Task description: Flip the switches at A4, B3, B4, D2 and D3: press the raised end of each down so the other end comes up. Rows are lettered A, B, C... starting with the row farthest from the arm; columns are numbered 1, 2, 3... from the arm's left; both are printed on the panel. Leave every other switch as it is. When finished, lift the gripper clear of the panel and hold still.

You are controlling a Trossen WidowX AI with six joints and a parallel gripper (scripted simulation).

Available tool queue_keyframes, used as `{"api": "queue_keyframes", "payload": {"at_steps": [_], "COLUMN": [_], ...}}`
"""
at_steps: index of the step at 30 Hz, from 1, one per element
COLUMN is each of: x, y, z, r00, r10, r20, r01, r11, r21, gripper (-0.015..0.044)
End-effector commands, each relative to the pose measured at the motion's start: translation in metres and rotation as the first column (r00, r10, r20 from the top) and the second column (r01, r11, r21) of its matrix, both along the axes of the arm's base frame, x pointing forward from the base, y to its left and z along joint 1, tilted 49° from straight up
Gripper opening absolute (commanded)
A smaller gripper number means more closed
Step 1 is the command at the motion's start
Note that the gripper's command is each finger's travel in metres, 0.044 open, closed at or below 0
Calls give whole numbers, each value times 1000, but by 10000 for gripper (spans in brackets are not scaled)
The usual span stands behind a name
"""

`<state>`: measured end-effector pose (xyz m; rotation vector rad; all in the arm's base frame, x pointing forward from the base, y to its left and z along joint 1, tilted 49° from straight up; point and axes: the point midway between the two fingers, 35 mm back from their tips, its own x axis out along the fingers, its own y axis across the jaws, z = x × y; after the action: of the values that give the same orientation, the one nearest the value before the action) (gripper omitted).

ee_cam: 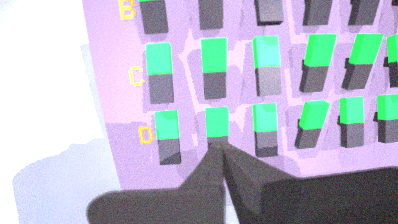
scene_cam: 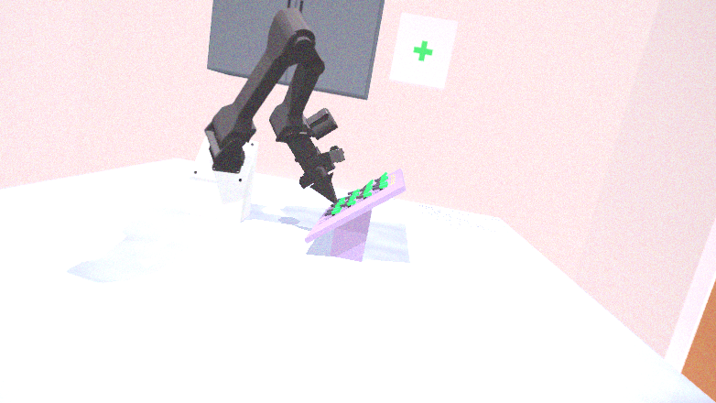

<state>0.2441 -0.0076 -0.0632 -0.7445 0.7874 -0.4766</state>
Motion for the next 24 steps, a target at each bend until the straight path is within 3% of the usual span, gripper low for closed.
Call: {"api": "queue_keyframes", "payload": {"at_steps": [1,12,24], "x": [0,-35,-38], "y": [1,42,41], "z": [0,26,33], "r00": [1000,1000,1000], "r10": [0,-16,-16], "r20": [-1,-27,-25], "r01": [0,16,16], "r11": [1000,1000,1000], "r21": [2,13,9], "gripper": [0,0,0]}}
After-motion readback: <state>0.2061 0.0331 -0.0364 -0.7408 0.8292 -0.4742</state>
